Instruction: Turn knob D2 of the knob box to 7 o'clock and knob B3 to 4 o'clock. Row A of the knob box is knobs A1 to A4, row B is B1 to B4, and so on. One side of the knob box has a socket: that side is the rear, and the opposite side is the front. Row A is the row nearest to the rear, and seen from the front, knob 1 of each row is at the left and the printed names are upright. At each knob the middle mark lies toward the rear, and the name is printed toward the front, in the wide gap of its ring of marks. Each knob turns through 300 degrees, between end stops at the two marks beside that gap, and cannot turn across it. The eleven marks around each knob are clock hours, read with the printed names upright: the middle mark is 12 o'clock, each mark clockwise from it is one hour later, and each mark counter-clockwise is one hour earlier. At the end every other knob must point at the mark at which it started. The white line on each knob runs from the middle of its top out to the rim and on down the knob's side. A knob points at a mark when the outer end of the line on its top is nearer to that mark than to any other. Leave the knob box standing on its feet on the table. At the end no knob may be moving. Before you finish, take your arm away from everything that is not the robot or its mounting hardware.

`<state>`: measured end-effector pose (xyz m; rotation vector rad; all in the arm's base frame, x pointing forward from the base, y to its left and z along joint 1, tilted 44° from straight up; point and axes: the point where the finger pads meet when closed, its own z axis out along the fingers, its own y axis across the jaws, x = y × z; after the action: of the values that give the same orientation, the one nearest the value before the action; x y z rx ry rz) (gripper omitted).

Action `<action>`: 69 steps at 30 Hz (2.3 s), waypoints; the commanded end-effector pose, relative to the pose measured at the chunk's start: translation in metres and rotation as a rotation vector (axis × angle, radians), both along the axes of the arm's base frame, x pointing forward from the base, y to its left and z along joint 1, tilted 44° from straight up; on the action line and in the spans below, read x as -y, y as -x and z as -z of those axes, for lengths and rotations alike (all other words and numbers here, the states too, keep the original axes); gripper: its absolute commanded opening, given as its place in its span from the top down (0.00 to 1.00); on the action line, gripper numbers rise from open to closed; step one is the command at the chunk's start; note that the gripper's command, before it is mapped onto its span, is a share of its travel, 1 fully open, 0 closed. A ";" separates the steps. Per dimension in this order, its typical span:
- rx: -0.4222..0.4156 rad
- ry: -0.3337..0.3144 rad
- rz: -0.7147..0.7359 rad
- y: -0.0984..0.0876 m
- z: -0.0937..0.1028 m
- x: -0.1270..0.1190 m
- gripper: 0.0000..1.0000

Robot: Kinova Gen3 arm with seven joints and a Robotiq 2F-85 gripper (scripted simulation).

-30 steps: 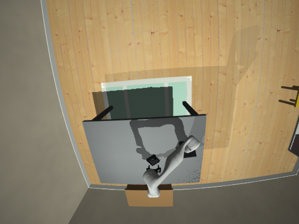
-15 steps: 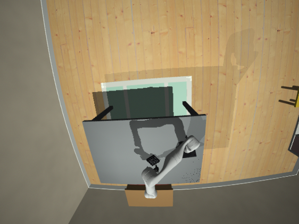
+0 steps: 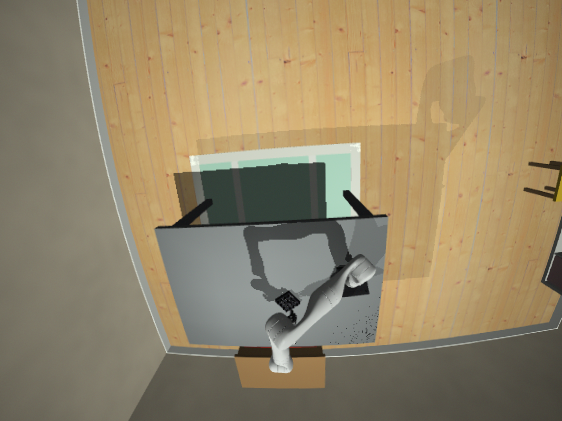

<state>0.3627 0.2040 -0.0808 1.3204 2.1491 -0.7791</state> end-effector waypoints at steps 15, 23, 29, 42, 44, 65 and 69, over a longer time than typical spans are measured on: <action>-0.001 -0.001 -0.001 0.000 0.000 -0.001 0.81; -0.001 -0.001 -0.001 0.000 0.000 -0.001 0.81; -0.001 -0.001 -0.001 0.000 0.000 -0.001 0.81; -0.001 -0.001 -0.001 0.000 0.000 -0.001 0.81; -0.001 -0.001 -0.001 0.000 0.000 -0.001 0.81; -0.001 -0.001 -0.001 -0.002 0.010 0.008 0.81; -0.001 -0.001 -0.001 -0.003 0.013 0.012 0.81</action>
<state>0.3660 0.1940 -0.0924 1.3193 2.1512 -0.7750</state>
